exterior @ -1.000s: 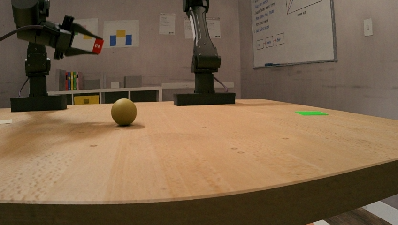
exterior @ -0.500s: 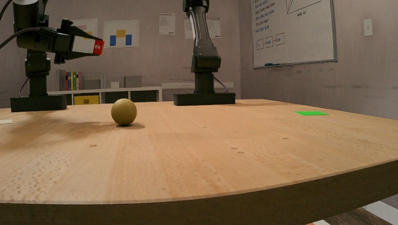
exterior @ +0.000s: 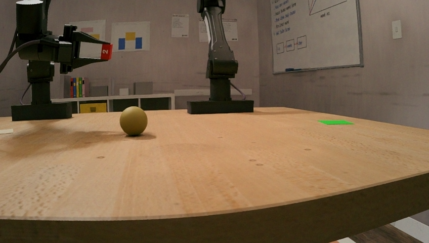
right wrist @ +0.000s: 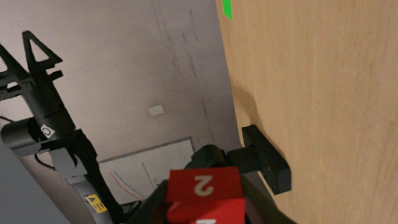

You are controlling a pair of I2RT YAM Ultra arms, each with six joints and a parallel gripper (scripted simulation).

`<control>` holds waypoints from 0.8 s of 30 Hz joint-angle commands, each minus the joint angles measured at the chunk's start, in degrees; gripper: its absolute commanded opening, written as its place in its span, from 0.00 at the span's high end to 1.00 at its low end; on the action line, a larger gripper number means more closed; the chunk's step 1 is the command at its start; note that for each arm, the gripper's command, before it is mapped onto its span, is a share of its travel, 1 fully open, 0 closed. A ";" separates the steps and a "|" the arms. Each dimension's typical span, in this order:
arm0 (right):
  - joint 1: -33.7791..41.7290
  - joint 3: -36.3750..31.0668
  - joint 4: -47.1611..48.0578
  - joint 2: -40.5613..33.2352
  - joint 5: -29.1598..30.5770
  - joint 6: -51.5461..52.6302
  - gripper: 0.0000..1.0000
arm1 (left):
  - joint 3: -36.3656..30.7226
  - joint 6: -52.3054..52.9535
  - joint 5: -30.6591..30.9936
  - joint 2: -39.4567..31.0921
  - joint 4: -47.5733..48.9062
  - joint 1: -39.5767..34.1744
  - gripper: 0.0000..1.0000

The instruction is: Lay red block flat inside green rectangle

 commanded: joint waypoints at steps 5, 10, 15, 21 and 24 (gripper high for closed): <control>-0.27 -2.76 18.92 1.08 0.18 4.66 0.73 | 1.03 0.08 0.32 -1.41 -0.58 0.15 0.00; -0.22 -3.66 26.45 3.03 0.59 8.76 0.73 | 1.03 0.08 0.32 -1.41 -0.58 0.15 0.00; -0.18 -4.06 31.28 4.59 0.84 11.53 0.73 | 1.03 0.08 0.32 -1.41 -0.58 0.15 0.00; -0.25 -4.30 33.93 4.88 0.71 13.79 0.73 | 1.03 0.08 0.32 -1.41 -0.58 0.15 0.00; -0.35 -4.39 34.20 4.59 0.49 14.25 0.73 | 0.89 0.10 2.31 -2.01 0.03 0.48 0.23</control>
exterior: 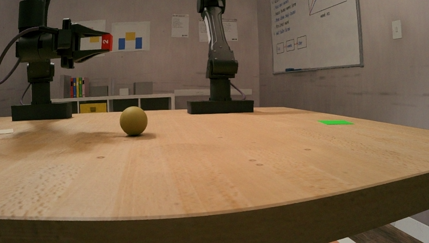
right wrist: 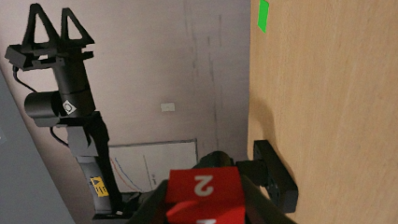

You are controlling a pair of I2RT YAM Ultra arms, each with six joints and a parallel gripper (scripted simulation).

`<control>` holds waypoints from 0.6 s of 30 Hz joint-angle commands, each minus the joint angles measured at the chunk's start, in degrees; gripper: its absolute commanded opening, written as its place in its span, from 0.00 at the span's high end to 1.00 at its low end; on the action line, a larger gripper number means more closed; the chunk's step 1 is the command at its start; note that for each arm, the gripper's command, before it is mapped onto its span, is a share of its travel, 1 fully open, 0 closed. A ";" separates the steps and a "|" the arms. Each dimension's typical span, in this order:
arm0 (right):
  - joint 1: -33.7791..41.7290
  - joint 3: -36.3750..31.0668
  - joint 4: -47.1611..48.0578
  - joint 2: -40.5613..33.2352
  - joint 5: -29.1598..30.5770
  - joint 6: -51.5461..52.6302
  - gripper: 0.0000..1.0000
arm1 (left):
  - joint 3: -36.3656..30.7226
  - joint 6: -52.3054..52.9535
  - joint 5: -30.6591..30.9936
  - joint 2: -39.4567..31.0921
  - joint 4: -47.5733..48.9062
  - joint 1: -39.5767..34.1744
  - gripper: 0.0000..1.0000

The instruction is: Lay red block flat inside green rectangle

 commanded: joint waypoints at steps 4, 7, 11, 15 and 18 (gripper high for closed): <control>-0.35 -1.02 3.15 -0.65 0.02 1.51 0.73 | -1.40 0.03 7.31 -2.96 2.58 0.52 0.36; -0.35 -1.03 3.35 -0.60 0.02 1.64 0.73 | -3.68 -0.22 12.66 -4.14 4.59 0.66 0.36; -0.35 -1.04 3.45 -0.58 0.03 1.70 0.73 | -10.53 -0.27 22.43 -6.88 8.62 1.09 0.36; -0.35 -1.04 3.49 -0.56 0.03 1.73 0.73 | -17.93 -0.04 32.19 -8.69 14.12 1.50 0.36; -0.35 -1.04 3.51 -0.56 0.03 1.74 0.73 | -22.23 0.09 38.65 -7.71 18.61 1.31 0.36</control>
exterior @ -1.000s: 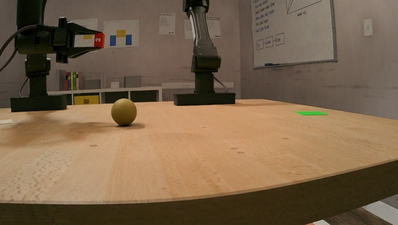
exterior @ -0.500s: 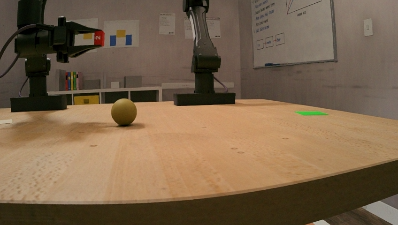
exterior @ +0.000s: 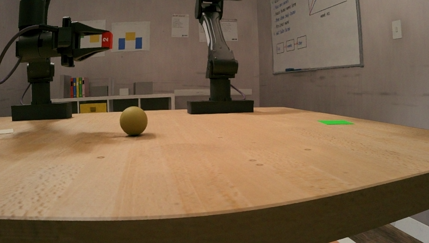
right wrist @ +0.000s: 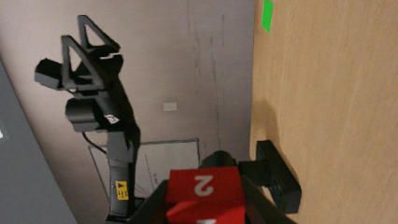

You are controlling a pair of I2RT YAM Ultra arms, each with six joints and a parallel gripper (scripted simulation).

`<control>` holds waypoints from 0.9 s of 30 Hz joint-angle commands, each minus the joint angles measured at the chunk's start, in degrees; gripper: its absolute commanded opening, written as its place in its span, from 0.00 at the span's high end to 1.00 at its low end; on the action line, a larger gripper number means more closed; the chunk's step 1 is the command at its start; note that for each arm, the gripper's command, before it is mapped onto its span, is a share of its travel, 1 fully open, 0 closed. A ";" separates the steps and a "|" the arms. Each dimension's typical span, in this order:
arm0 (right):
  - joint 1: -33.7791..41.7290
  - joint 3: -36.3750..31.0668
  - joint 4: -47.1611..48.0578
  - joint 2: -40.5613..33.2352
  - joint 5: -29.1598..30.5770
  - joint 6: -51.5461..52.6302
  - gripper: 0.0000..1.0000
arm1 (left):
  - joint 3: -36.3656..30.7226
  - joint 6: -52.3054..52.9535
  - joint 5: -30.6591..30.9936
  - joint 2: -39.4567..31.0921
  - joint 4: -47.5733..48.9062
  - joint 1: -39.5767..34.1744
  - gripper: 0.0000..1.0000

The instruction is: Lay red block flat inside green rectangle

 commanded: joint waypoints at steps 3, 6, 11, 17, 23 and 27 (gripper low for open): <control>-0.35 -0.98 1.47 -0.53 0.05 0.10 0.73 | -5.22 0.33 13.97 -0.17 9.08 0.16 0.36; -0.35 -0.98 1.48 -0.53 0.05 0.11 0.73 | -7.38 0.21 18.16 1.12 13.75 -0.42 0.36; -0.35 -0.98 1.48 -0.53 0.05 0.11 0.73 | -12.05 0.30 26.25 5.75 23.03 -2.22 0.36; -0.35 -0.98 1.49 -0.53 0.05 0.11 0.73 | -15.43 2.32 34.91 15.01 35.07 -6.09 0.36; -0.35 -0.98 1.49 -0.52 0.05 0.12 0.73 | -15.12 3.12 39.97 23.23 43.85 -9.59 0.36; -0.35 -0.98 1.49 -0.52 0.05 0.12 0.73 | -13.89 2.98 43.03 29.29 49.94 -12.17 0.36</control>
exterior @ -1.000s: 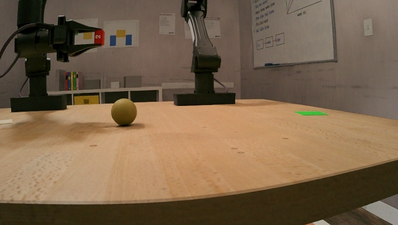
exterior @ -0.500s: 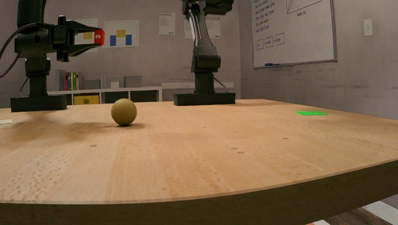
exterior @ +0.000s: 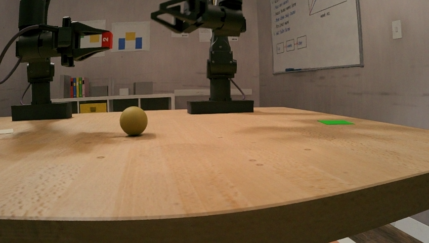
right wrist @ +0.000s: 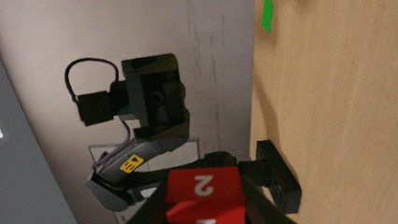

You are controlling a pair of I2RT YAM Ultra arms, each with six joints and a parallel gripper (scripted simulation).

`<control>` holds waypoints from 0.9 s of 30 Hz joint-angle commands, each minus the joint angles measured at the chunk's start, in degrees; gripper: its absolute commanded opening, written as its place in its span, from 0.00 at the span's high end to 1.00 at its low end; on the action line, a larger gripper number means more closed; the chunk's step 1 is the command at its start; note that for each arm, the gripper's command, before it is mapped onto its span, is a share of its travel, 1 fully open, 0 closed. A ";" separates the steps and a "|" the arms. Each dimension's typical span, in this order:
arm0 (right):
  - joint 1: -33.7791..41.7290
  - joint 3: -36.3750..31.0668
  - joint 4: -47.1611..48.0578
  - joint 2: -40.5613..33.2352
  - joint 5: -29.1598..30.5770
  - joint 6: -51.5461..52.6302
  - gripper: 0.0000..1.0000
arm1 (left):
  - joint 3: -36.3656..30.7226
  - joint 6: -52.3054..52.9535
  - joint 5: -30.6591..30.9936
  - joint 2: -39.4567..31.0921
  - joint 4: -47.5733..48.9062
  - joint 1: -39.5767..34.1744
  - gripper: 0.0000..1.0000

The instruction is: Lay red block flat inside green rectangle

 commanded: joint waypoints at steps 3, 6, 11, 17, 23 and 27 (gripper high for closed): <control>-0.35 -0.98 1.40 -0.52 0.05 0.03 0.73 | 2.54 0.06 5.95 8.75 10.25 -3.27 0.36; -0.35 -0.98 1.40 -0.52 0.05 0.03 0.73 | 3.71 -0.23 7.60 13.98 13.31 -5.01 0.36; -0.35 -0.98 1.40 -0.52 0.05 0.03 0.73 | 4.79 -0.89 8.67 19.46 15.92 -6.37 0.36; -0.35 -0.98 1.40 -0.52 0.05 0.03 0.73 | 5.80 -5.08 8.47 26.73 22.33 -7.41 0.36; -0.35 -0.98 1.40 -0.52 0.05 0.03 0.73 | 5.76 -6.71 8.43 27.66 24.97 -7.38 0.36; -0.11 -0.35 1.43 -0.43 0.04 0.04 0.73 | 5.76 -7.11 8.40 27.89 25.60 -7.39 0.36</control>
